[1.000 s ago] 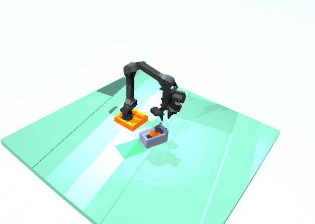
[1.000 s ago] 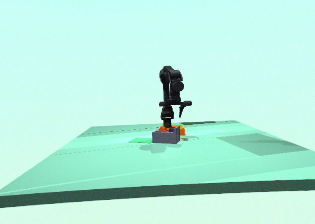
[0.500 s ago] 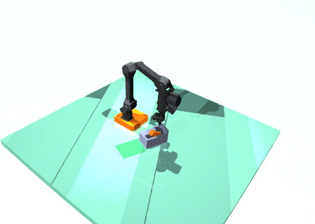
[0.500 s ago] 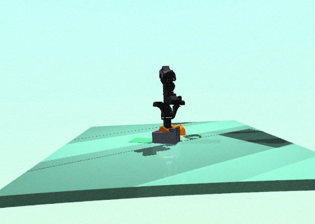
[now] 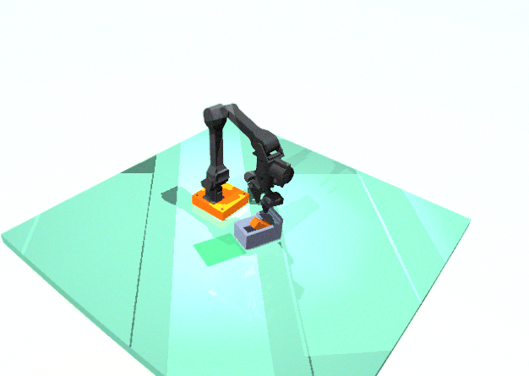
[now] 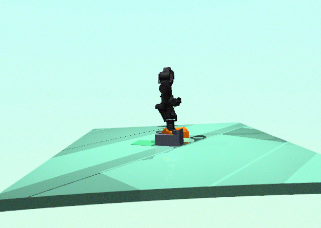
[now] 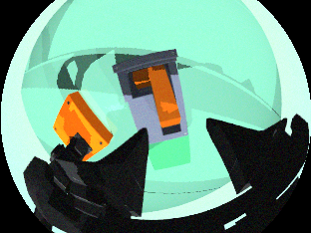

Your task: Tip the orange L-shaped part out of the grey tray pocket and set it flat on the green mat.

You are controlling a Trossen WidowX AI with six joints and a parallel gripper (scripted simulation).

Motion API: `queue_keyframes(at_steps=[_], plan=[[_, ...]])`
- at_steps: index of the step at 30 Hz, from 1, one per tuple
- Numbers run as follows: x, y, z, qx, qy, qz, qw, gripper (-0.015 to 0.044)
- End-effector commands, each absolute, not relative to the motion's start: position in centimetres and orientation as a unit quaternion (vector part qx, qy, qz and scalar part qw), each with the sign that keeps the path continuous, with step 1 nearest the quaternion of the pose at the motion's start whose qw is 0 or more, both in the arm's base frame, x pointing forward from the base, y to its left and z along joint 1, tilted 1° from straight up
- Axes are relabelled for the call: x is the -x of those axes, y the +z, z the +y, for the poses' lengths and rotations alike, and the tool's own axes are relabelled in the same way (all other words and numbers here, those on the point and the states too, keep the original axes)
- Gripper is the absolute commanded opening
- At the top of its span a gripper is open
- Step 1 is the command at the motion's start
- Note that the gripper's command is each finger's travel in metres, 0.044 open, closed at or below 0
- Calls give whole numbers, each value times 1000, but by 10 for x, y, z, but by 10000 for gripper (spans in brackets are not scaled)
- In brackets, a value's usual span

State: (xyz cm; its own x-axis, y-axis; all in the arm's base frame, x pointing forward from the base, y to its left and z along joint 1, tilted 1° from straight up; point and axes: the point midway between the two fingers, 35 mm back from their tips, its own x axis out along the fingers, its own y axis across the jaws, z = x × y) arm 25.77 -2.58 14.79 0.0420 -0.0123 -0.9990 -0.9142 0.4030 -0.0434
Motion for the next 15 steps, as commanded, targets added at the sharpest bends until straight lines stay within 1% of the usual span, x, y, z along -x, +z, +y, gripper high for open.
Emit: queue_keyframes(at_steps=[1,10,15], plan=[[-254,146,-29,420,399,570,583,280],[-255,116,-29,420,399,570,583,280],[-255,113,-29,420,399,570,583,280]])
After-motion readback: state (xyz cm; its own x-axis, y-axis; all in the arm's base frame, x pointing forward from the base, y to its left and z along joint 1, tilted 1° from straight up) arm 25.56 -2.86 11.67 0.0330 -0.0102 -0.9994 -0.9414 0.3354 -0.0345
